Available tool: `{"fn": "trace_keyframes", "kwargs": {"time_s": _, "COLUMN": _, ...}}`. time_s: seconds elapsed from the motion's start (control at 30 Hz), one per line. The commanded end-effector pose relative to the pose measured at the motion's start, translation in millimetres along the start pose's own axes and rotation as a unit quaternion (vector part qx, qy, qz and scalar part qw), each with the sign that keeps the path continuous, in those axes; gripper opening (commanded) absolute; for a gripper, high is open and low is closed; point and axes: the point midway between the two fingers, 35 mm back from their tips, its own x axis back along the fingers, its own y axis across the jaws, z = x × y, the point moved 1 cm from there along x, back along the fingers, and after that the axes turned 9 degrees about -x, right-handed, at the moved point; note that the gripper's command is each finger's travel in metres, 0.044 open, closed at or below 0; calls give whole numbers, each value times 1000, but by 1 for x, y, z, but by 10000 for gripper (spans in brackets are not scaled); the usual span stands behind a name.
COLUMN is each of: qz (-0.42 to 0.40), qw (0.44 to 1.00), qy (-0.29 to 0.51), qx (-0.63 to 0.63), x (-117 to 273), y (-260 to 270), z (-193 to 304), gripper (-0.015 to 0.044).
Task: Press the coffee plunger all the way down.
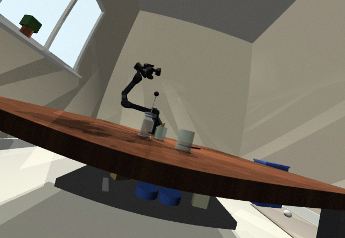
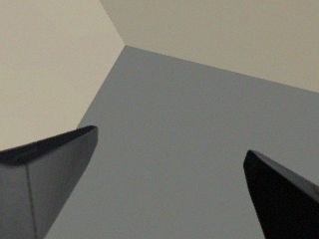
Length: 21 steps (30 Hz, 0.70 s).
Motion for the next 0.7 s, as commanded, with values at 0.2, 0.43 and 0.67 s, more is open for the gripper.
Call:
{"fn": "trace_keyframes", "kwargs": {"time_s": 0.2, "qz": -55, "qw": 992, "qy": 76, "qx": -79, "x": -4, "y": 37, "z": 33, "gripper": 440}}
{"fn": "trace_keyframes", "kwargs": {"time_s": 0.43, "qz": -133, "qw": 917, "qy": 266, "qx": -265, "x": 7, "y": 111, "z": 91, "gripper": 440}}
{"fn": "trace_keyframes", "kwargs": {"time_s": 0.67, "qz": -147, "qw": 740, "qy": 511, "qx": -411, "x": 59, "y": 195, "z": 146, "gripper": 440}}
